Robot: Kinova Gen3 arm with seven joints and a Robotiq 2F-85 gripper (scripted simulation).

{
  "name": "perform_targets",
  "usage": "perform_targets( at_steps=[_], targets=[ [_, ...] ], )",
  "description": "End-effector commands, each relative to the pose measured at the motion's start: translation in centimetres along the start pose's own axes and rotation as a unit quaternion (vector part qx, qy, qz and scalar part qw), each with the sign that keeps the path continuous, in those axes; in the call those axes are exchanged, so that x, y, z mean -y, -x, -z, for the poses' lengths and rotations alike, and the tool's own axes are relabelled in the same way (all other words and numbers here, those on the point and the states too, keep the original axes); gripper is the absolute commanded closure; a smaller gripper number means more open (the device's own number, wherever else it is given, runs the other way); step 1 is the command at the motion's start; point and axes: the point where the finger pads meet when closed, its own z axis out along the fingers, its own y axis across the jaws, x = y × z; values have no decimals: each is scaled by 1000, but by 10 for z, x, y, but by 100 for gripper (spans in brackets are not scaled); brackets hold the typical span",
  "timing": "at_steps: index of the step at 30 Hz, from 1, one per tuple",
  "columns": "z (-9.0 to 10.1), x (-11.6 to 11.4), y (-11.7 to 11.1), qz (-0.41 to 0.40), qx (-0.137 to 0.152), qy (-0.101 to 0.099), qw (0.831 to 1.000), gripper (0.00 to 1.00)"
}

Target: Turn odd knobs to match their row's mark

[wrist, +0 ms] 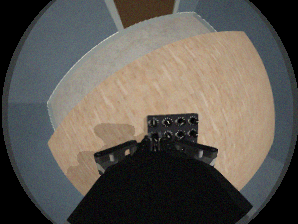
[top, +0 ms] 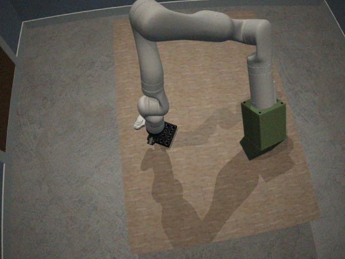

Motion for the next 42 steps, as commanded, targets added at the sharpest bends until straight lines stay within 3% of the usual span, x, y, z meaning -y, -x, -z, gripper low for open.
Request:
perform_targets(
  at_steps=[1,16,23,33,42],
  targets=[
    [1,1,0,6,0,-1,1000,92],
    [1,1,0,92,0,-1,996,92],
    [1,1,0,165,0,-1,986,92],
    [1,1,0,264,0,-1,964,92],
    [1,1,0,382,0,-1,924,92]
  ],
)
